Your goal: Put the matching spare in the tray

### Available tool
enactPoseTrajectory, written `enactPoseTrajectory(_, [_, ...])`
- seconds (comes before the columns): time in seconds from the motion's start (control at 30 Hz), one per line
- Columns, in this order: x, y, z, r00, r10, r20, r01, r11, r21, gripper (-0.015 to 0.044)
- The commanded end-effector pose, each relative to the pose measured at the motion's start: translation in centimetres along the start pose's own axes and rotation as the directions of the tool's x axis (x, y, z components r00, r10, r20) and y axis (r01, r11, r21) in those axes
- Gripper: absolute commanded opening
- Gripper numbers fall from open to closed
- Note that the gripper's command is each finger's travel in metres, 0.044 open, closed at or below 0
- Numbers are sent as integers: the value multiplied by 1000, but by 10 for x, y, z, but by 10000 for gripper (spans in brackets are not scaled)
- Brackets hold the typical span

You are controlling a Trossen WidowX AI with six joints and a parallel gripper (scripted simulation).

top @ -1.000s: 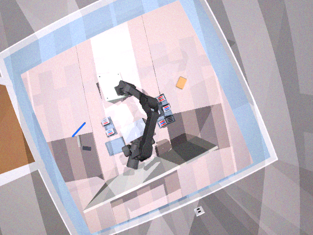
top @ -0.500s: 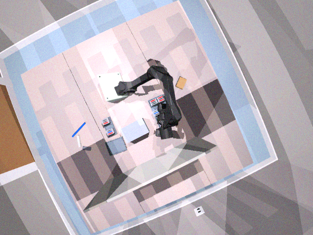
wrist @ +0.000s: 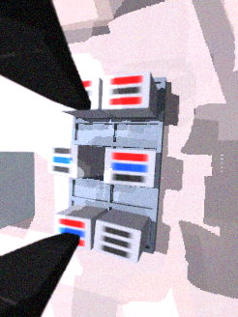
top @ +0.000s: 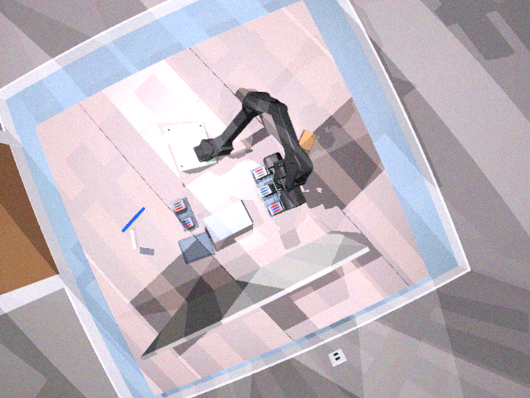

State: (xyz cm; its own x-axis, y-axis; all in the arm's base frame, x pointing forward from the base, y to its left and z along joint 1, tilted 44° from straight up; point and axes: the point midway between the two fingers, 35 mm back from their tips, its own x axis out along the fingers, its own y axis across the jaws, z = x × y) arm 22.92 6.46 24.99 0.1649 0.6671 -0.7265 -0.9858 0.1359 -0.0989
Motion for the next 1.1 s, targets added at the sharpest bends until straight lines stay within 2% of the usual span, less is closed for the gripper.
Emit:
enactPoseTrajectory(0.0, [22,1,4,998,51,21,-52,999,2,300])
enactPoseTrajectory(1.07, [66,0,6,997,68,22,-68,998,0,300])
